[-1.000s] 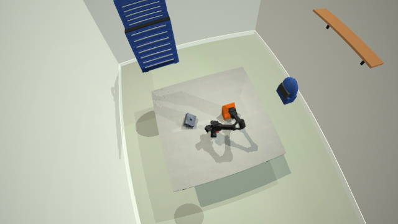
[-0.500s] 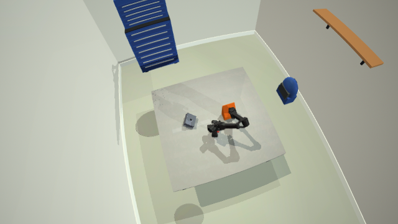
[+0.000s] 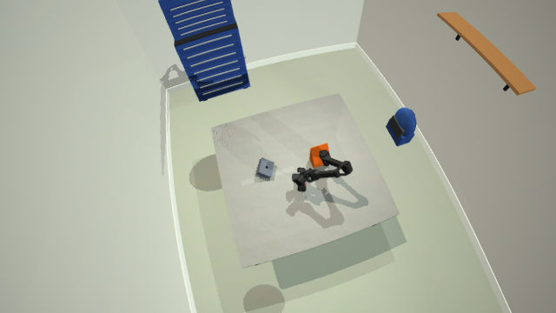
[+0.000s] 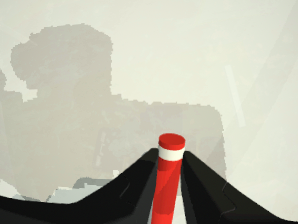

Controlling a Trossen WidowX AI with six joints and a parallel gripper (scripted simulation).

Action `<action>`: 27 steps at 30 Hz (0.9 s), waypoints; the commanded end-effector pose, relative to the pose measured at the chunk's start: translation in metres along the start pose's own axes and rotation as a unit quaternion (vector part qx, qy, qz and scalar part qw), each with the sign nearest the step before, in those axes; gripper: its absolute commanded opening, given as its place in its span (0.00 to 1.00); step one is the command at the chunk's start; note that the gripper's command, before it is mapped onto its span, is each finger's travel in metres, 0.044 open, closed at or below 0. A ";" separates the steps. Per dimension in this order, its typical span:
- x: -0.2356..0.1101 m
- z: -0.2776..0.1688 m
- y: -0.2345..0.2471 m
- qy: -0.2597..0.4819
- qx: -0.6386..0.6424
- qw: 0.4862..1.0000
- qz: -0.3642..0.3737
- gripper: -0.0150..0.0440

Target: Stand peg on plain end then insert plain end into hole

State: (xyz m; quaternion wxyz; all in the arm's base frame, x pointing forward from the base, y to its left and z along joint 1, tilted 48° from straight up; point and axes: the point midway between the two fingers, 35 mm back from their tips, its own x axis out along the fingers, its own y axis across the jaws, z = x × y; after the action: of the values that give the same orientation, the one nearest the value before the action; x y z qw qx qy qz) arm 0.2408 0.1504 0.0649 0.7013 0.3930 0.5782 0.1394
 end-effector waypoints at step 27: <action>-0.016 -0.013 -0.002 -0.130 0.003 0.992 -0.002 0.34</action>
State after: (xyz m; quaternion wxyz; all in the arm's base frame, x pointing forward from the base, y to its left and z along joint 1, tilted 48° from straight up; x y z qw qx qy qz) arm 0.2265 0.1452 0.0758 0.7638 0.4065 0.4929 0.0920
